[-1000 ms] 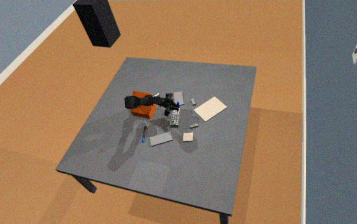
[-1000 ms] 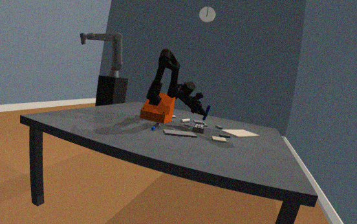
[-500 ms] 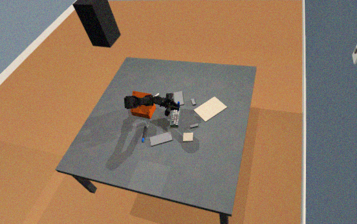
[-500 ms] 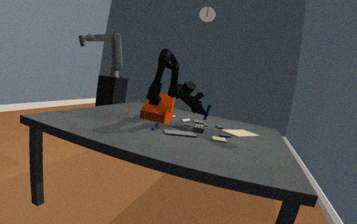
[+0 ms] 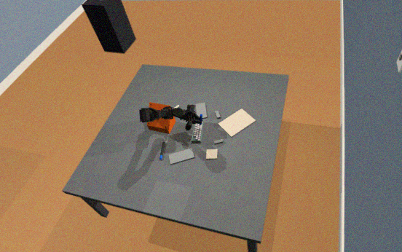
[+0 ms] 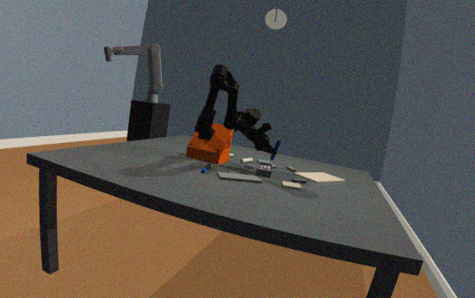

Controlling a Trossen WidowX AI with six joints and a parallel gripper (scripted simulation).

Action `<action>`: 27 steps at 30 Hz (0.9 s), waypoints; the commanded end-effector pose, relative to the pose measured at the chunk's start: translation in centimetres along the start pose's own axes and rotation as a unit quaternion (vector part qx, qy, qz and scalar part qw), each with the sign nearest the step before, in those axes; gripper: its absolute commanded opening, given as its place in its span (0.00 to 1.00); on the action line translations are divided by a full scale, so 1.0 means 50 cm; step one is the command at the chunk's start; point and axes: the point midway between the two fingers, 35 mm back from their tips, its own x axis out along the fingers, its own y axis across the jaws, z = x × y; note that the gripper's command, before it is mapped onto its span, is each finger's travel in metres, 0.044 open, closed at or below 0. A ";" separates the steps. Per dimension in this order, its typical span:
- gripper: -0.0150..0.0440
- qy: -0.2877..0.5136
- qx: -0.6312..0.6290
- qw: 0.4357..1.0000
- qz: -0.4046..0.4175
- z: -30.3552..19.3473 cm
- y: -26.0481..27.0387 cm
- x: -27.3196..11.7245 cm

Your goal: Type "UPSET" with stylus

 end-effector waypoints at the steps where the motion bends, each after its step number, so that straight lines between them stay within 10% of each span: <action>1: 0.39 0.005 0.006 1.000 -0.005 0.011 -0.006 0.005; 27: 0.39 0.024 0.005 1.000 -0.006 0.016 -0.007 0.009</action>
